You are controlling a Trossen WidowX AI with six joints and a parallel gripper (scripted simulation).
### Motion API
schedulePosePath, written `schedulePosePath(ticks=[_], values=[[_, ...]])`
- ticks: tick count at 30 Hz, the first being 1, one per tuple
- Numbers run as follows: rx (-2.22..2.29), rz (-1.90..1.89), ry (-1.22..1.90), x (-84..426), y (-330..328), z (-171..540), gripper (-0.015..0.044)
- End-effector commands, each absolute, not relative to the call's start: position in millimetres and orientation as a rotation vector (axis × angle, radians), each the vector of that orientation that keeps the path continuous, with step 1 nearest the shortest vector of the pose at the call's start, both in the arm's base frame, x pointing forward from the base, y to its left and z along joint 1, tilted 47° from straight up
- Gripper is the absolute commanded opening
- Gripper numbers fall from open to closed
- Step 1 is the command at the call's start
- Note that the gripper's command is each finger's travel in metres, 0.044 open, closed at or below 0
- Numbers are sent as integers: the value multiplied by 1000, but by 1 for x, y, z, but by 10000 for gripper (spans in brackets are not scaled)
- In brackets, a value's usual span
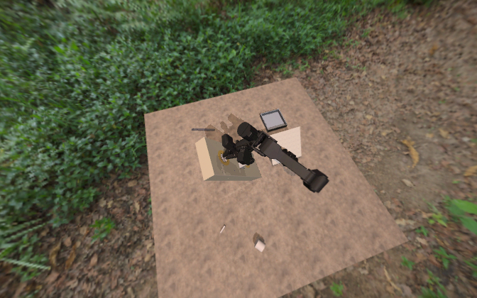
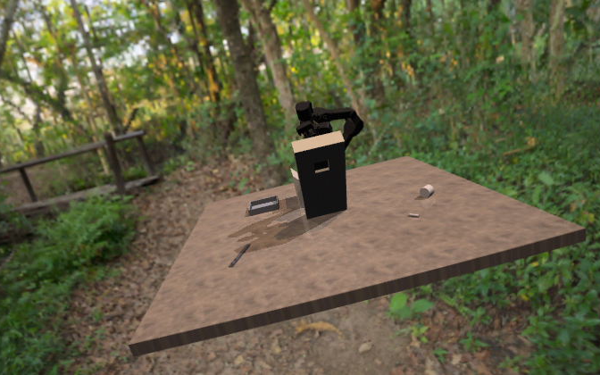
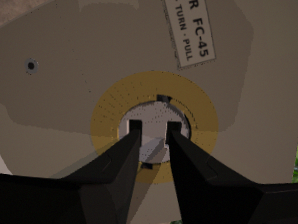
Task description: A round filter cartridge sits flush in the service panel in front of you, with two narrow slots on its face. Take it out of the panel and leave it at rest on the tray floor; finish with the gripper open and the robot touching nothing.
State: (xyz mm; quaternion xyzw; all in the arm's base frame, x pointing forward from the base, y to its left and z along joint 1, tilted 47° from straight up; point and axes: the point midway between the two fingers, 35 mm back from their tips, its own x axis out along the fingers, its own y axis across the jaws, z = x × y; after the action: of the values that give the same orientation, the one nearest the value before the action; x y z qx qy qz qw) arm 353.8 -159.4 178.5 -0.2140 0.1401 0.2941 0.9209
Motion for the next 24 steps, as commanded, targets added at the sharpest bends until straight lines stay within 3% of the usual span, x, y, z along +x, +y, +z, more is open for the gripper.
schedulePosePath(ticks=[1,24], values=[[-437,601,294,354,-160,177,88],[-437,601,294,363,-154,173,88]])
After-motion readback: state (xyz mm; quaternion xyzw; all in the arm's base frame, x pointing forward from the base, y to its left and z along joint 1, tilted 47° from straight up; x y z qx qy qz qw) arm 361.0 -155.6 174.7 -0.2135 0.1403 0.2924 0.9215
